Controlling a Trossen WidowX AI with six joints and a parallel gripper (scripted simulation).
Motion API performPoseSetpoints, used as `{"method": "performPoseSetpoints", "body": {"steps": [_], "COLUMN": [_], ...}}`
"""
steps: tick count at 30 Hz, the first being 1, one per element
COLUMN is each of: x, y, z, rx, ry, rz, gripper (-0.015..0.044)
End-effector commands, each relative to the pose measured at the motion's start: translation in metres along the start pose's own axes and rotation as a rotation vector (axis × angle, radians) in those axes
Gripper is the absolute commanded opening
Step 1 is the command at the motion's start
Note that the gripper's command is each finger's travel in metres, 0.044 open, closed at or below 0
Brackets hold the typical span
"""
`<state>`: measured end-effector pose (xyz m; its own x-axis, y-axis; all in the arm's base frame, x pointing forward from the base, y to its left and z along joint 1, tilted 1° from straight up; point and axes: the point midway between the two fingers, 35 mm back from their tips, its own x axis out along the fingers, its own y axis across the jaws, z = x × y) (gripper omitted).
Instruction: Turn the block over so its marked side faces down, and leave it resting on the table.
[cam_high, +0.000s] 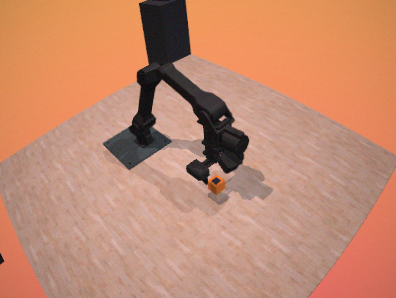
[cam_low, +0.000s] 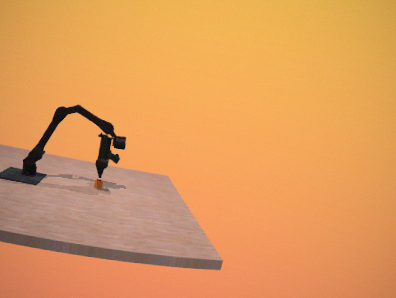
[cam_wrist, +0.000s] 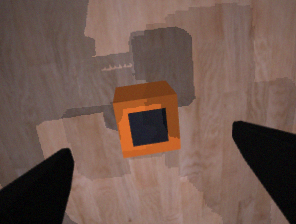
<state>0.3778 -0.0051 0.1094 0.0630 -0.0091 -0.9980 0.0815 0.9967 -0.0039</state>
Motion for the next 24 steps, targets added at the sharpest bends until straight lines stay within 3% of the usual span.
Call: {"method": "performPoseSetpoints", "body": {"steps": [1, 24], "x": [0.009, 0.042], "y": [0.001, 0.001], "z": [-0.002, -0.002], "rx": [0.003, 0.003], "ry": [0.010, 0.010], "rz": [0.005, 0.005], "gripper": [0.0440, 0.0440]}}
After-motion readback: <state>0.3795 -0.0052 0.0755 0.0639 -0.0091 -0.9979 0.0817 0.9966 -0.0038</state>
